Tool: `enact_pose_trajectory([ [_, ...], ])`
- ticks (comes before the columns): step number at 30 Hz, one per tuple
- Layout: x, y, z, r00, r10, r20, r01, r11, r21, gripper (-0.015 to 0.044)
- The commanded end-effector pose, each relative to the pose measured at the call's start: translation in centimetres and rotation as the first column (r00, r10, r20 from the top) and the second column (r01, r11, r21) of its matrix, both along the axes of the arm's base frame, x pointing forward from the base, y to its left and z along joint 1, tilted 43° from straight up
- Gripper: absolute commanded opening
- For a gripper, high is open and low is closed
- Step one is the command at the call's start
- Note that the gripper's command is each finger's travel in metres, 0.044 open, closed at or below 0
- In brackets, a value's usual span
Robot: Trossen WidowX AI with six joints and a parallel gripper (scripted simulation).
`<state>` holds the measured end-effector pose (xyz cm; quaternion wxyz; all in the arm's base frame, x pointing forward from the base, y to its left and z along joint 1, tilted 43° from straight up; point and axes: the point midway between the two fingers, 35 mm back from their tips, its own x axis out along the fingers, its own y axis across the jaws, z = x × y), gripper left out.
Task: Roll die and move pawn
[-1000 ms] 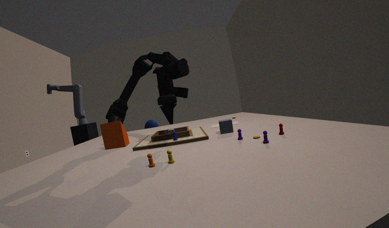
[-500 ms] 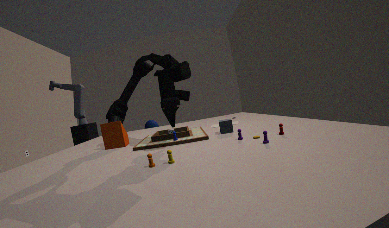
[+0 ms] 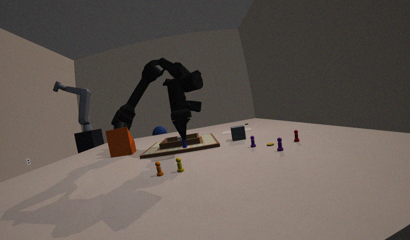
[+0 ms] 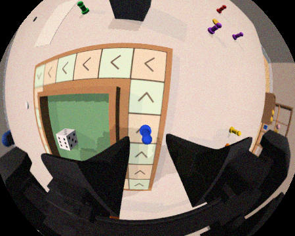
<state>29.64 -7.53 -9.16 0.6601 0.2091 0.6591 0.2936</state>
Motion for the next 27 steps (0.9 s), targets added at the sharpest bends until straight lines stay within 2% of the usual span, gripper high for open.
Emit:
enact_pose_trajectory([
  [1, -0.23, 0.67, -0.67, 1.0, -0.007, -0.009, 0.007, 1.0, 0.009, 0.02],
  [11, -0.34, 1.59, -1.63, 1.0, -0.007, -0.009, 0.007, 1.0, 0.01, 0.02],
  [17, -0.34, 1.59, -1.63, 1.0, -0.007, -0.009, 0.007, 1.0, 0.01, 0.0043],
  [23, -0.34, 1.59, -1.63, 1.0, -0.007, -0.009, 0.007, 1.0, 0.01, 0.0003],
  [27, -0.24, 1.32, -1.41, 1.0, -0.007, -0.009, 0.007, 1.0, 0.01, 0.0],
])
